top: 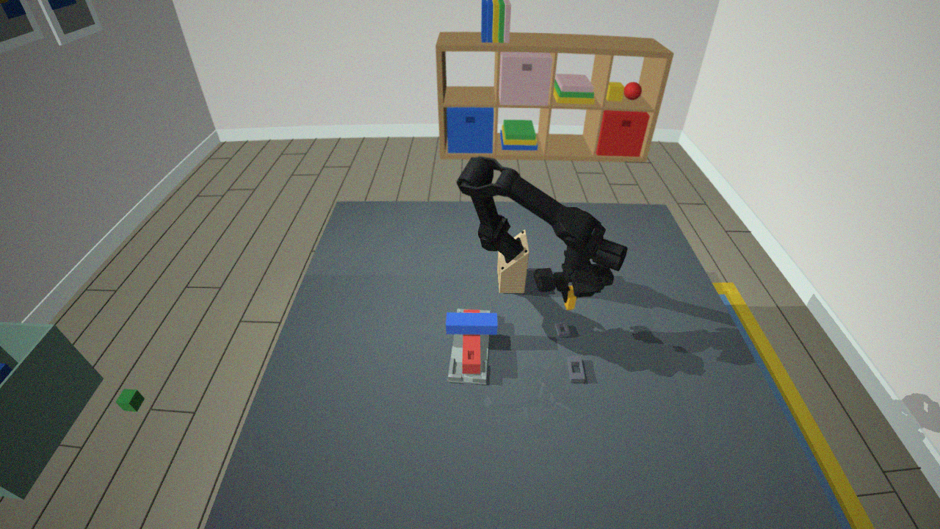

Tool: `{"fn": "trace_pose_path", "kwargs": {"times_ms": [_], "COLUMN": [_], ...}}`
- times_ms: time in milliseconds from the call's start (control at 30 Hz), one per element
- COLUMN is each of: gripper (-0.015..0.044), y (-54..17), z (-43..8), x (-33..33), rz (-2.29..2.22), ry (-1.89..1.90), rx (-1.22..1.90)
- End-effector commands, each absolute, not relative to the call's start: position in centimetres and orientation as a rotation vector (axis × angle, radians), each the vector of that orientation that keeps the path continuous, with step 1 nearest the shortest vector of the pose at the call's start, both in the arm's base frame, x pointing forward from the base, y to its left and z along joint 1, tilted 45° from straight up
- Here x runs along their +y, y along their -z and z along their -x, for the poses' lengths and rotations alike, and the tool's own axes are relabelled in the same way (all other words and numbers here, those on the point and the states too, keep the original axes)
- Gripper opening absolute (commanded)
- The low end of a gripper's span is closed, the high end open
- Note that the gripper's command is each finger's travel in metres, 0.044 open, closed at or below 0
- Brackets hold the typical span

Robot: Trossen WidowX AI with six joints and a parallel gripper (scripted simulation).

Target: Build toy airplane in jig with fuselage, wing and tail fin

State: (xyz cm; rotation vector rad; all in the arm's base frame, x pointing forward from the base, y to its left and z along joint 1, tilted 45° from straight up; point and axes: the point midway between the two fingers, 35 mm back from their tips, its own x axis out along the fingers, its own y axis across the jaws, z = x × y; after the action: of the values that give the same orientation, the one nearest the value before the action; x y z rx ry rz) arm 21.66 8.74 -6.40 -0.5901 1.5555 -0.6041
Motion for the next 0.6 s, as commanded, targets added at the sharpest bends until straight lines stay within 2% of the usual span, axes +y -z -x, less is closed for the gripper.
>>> {"fn": "trace_pose_path", "kwargs": {"times_ms": [0, 567], "gripper": [0.0000, 0.0000], "y": [5.5, 2.8], "z": [-21.6, -22.5], "x": [9.6, 10.0], "rz": [0.578, 0.566], "ry": [0.609, 0.615], "rx": [1.556, 1.562]}}
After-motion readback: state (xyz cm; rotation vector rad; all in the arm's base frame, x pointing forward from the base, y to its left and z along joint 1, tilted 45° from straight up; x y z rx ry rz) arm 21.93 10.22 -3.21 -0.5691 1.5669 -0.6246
